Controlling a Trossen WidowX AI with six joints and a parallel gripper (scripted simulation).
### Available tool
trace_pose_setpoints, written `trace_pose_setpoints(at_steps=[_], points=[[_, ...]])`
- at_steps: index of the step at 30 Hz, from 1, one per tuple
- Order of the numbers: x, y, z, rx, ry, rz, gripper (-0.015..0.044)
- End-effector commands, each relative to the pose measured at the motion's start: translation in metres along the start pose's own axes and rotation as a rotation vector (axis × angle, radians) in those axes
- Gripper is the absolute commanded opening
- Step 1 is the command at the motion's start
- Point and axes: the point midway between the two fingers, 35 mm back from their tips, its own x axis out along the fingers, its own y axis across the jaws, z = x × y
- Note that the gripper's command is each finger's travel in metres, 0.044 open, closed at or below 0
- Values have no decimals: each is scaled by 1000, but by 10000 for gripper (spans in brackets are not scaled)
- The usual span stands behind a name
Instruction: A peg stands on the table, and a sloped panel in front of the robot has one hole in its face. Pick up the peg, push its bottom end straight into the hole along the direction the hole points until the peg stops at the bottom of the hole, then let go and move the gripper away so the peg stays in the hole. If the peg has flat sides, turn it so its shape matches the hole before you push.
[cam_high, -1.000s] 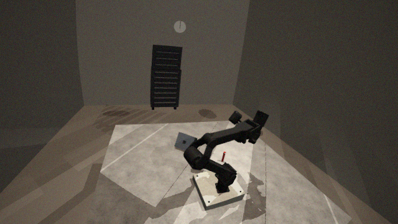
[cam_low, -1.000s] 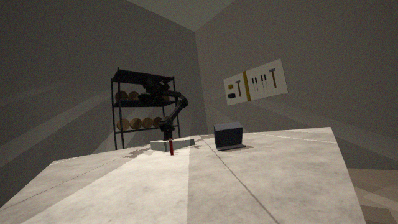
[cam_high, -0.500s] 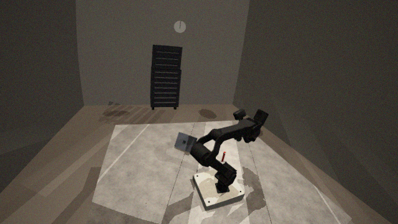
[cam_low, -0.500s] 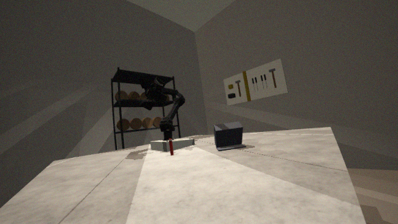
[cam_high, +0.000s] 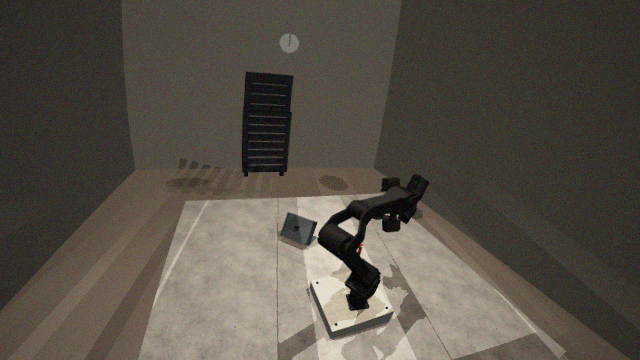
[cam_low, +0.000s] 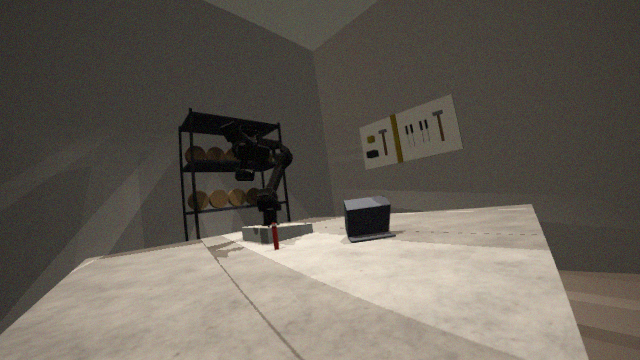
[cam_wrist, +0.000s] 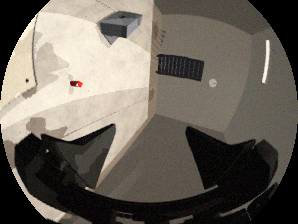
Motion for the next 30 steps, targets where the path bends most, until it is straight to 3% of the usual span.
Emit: trace_pose_setpoints(at_steps=[1,30], points=[[6,5,0,115,-6,41,440],[50,42,8,891,76,371,440]])
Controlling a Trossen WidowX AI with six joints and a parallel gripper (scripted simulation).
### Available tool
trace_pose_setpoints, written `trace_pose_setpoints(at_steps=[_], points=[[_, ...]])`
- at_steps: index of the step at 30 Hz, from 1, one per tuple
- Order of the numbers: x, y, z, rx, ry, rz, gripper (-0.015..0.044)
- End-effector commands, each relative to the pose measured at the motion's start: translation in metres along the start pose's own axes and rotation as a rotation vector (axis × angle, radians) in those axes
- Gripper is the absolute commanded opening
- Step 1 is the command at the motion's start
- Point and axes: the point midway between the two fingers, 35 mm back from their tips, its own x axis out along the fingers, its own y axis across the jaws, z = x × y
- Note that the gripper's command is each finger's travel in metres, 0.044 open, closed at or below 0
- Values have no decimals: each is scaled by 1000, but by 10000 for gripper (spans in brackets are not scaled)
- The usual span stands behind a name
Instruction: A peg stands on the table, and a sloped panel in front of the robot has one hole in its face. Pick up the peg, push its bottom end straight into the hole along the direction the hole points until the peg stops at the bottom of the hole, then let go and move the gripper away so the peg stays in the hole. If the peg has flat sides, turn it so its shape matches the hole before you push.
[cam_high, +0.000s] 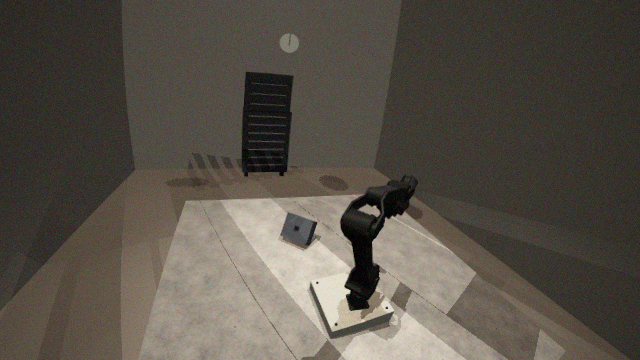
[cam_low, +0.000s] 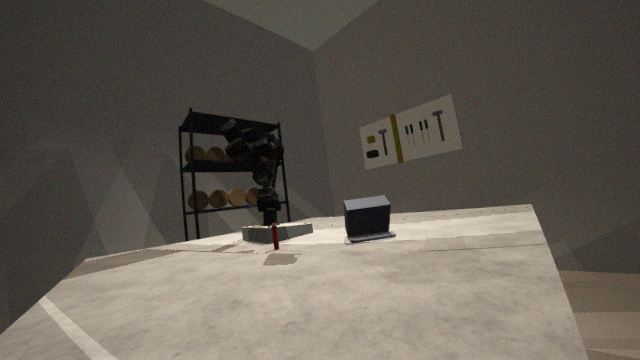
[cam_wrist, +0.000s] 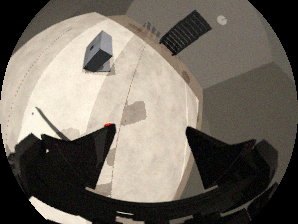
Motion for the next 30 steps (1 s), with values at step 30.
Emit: trace_pose_setpoints(at_steps=[30], points=[[52,34,-12,767,363,212,440]])
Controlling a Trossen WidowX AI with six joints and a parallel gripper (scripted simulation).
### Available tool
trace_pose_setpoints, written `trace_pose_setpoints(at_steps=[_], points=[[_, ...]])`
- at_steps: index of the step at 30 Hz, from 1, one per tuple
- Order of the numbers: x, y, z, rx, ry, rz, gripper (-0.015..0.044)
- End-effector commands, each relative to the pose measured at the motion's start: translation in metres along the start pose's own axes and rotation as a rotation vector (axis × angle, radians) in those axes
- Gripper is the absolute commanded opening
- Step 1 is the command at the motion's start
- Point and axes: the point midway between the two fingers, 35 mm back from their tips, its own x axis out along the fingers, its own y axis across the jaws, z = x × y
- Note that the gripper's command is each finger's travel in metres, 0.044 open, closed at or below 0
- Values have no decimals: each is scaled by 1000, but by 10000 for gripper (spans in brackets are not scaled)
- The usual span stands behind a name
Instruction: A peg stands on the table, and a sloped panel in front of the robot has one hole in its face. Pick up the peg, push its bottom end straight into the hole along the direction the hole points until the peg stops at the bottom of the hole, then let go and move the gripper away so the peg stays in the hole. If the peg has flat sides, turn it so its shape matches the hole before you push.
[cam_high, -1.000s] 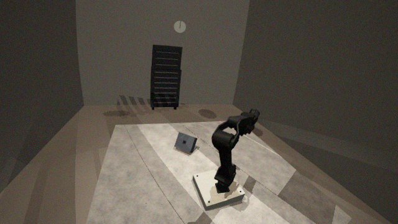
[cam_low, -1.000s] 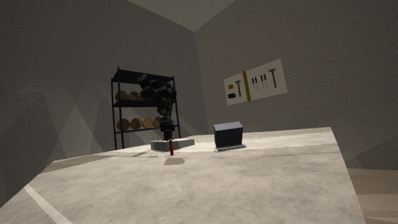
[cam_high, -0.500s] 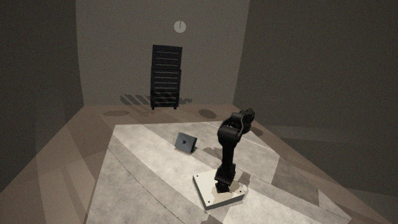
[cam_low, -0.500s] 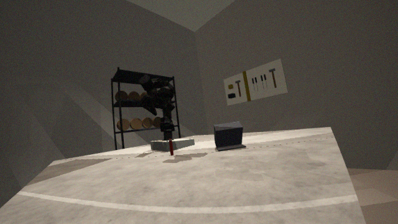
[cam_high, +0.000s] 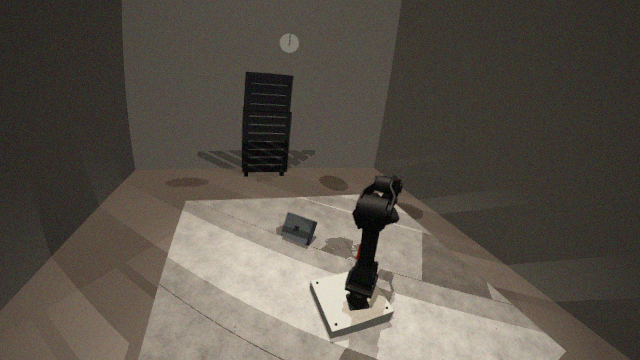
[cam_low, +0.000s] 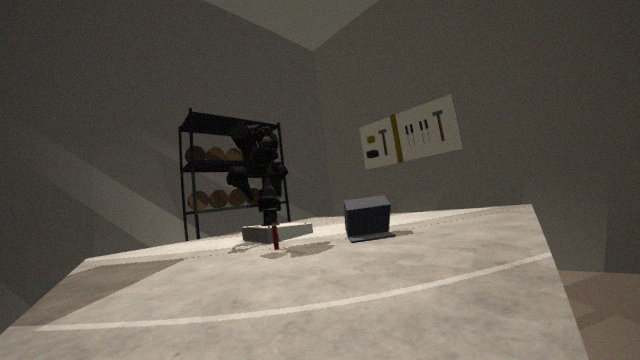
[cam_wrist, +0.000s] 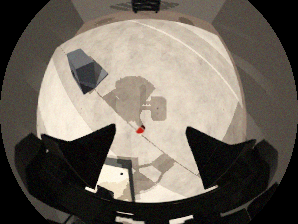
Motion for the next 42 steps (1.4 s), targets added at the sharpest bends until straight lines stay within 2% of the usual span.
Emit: trace_pose_setpoints(at_steps=[1,15,30,42], points=[[7,2,-2,88,54,3,440],[28,11,-10,380,235,-31,440],[47,21,-19,665,412,-150,440],[53,21,-23,692,427,-166,440]])
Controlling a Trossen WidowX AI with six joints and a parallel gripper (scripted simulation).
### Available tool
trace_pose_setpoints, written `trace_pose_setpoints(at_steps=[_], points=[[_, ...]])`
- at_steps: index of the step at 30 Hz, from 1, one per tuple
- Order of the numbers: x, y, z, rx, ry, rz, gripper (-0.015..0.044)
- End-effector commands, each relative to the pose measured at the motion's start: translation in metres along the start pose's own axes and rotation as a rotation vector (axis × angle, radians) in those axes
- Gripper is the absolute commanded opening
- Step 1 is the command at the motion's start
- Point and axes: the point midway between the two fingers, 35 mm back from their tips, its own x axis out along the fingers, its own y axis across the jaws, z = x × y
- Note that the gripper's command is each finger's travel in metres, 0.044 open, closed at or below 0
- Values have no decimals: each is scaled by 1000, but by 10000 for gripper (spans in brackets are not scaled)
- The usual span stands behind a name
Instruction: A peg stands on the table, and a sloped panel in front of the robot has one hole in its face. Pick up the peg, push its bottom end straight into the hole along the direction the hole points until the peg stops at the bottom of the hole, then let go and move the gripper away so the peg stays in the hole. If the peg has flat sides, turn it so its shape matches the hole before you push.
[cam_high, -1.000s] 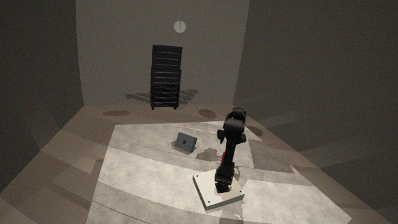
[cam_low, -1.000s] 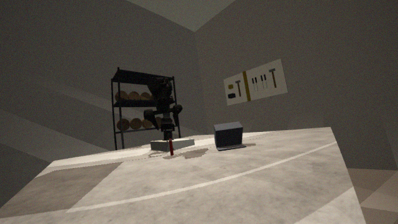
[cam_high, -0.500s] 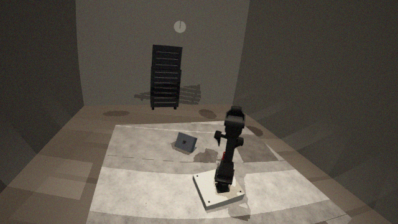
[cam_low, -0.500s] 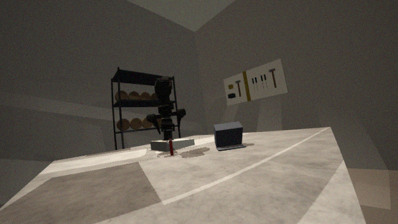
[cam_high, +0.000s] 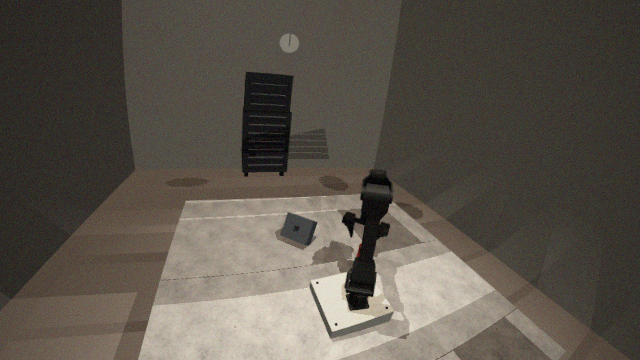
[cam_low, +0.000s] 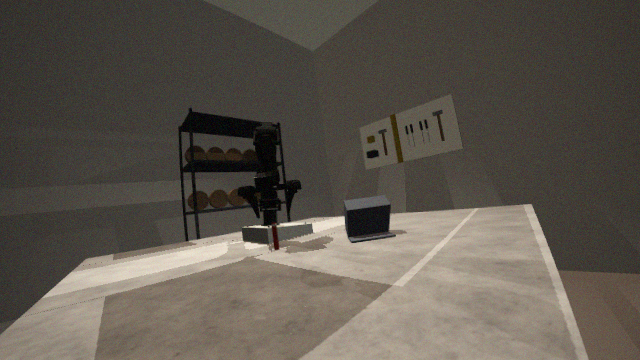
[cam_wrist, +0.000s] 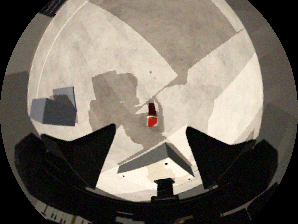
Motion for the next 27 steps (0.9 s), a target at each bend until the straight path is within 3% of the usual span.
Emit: trace_pose_setpoints(at_steps=[1,27], points=[[6,-1,0,6,2,-5,440],[48,-1,0,6,2,-5,440]])
